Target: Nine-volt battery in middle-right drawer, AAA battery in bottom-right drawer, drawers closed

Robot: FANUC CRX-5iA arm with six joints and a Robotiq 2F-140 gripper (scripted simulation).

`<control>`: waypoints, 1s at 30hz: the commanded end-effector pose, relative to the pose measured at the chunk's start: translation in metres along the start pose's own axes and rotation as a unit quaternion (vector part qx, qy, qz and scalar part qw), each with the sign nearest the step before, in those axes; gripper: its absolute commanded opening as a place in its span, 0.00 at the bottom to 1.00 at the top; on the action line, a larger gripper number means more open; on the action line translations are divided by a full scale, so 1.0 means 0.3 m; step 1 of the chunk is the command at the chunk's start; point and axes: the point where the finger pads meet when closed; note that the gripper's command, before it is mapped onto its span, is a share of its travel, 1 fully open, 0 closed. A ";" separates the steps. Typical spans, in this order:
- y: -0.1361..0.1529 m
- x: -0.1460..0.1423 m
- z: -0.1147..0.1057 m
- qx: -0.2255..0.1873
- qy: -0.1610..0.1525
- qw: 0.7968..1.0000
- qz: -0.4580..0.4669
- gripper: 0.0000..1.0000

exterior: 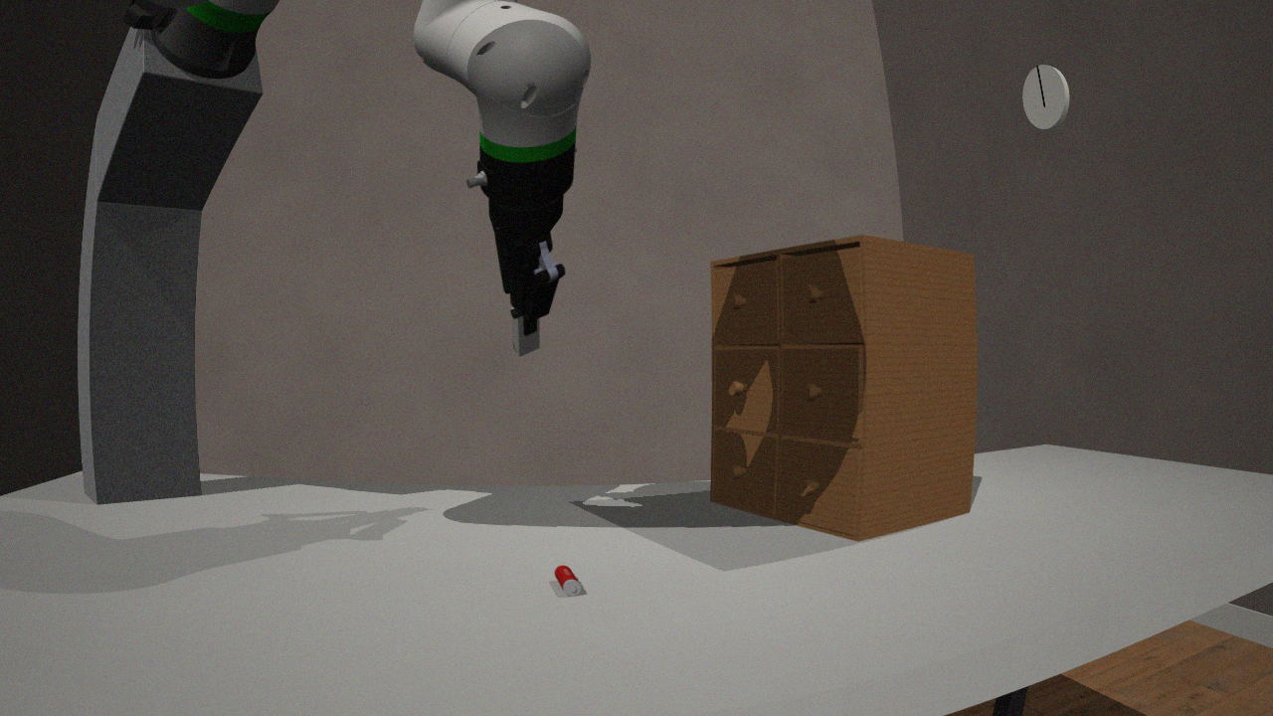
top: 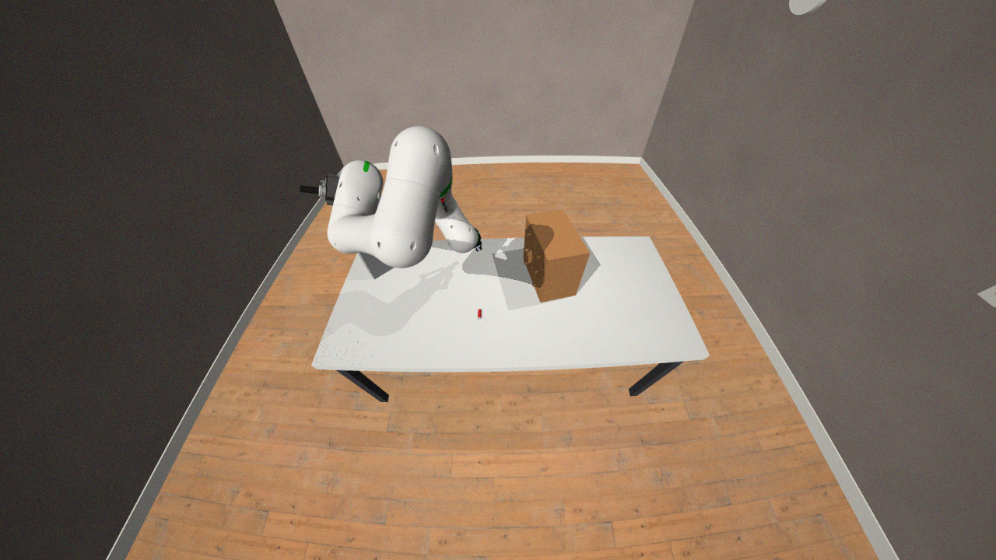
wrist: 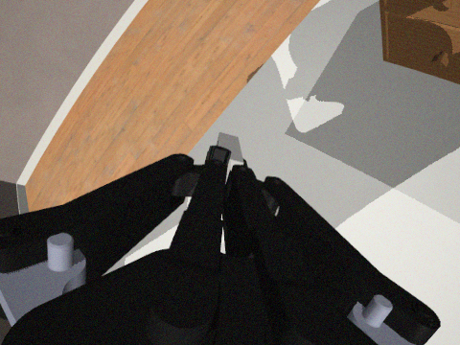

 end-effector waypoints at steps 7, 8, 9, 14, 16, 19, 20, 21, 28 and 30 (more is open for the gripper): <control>0.112 0.167 -0.251 -0.186 0.140 0.971 0.047 0.00; 0.113 0.209 -0.308 -0.188 0.158 0.968 0.052 0.00; 0.113 0.209 -0.308 -0.196 0.169 0.964 0.054 0.00; 0.097 0.311 -0.462 -0.207 0.235 0.947 0.070 0.00; 0.089 0.336 -0.504 -0.210 0.262 0.939 0.075 0.00; 0.074 0.372 -0.569 -0.211 0.310 0.923 0.084 0.00; 0.069 0.384 -0.591 -0.210 0.326 0.918 0.087 0.00; 0.064 0.392 -0.607 -0.209 0.339 0.913 0.089 0.00; 0.059 0.401 -0.626 -0.208 0.348 0.910 0.091 0.00; 0.059 0.401 -0.626 -0.208 0.348 0.910 0.091 0.00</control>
Point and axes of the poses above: the point where the finger pads meet when closed, its own z axis out along the fingers, its own x axis across the jaws, y = z × x, and after that the axes turned 7 degrees about -z, right-handed
